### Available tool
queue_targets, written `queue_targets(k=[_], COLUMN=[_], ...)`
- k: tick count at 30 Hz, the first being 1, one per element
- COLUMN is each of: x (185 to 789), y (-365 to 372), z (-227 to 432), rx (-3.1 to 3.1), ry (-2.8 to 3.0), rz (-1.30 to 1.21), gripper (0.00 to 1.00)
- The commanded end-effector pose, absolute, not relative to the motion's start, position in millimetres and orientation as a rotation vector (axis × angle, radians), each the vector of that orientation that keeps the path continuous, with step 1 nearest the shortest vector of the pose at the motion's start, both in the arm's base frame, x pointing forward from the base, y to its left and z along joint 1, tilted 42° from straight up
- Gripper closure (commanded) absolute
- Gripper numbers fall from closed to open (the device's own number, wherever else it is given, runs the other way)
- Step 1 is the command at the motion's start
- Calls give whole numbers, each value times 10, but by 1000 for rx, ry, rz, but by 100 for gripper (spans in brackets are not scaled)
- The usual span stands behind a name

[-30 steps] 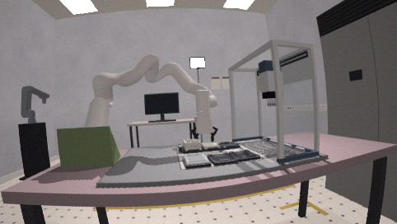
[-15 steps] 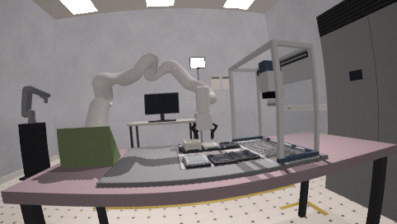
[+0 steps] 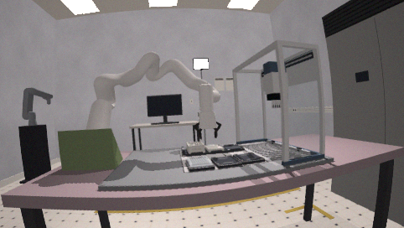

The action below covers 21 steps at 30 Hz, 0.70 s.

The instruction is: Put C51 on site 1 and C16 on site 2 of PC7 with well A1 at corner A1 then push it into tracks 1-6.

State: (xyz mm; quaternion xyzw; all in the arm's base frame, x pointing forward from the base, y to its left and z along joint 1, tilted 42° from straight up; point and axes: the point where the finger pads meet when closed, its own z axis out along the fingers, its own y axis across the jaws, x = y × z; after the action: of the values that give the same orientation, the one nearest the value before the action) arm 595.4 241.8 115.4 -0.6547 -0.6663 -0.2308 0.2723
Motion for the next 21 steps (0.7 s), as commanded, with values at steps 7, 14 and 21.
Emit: queue_targets(k=[7,14,21], x=[5975,5980,5987], y=[2295,2240,2162], z=[1298,1360,1447], rx=[-1763,-1763,-1763], ry=[-1794,-1794,-1794], rz=[-624,-624,-624], gripper=[0,0,0])
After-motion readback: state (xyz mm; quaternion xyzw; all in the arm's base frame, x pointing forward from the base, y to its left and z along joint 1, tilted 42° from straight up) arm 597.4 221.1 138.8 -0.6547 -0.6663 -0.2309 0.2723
